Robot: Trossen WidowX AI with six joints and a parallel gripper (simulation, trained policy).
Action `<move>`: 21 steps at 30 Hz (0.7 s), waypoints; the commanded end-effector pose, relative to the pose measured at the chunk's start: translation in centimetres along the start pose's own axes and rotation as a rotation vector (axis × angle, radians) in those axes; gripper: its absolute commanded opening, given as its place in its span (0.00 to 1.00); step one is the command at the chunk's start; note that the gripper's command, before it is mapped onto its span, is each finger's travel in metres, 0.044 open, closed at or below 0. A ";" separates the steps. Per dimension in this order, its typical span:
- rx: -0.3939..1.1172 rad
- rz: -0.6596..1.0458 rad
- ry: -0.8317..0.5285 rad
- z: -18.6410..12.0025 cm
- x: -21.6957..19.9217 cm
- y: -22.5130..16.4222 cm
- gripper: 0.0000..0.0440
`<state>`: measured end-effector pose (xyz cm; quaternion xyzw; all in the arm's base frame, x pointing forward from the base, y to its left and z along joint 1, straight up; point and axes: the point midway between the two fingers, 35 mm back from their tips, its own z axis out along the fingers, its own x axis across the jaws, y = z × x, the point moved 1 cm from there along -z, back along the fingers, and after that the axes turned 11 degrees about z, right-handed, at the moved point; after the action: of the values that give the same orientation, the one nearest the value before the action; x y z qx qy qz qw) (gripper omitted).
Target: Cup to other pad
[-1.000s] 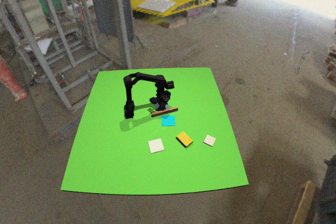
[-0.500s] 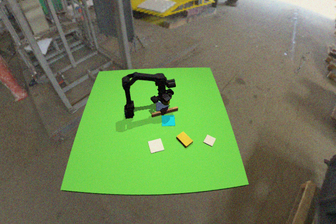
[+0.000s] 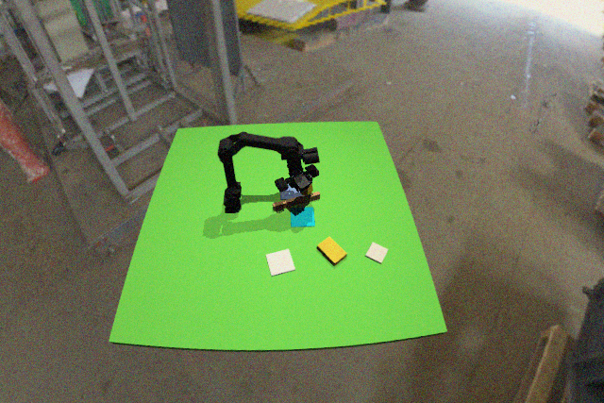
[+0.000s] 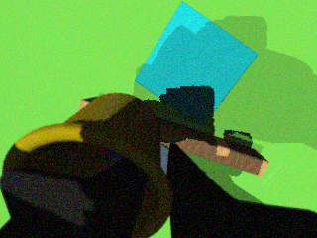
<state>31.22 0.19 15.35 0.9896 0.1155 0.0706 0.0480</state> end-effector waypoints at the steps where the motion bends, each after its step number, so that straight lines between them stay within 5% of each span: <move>1: -0.013 0.019 0.008 0.4 0.1 1.1 0.00; 21: -0.048 0.121 0.022 4.7 -1.2 5.2 0.01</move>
<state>32.11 -5.05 11.73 0.9923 0.0564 0.0898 0.0634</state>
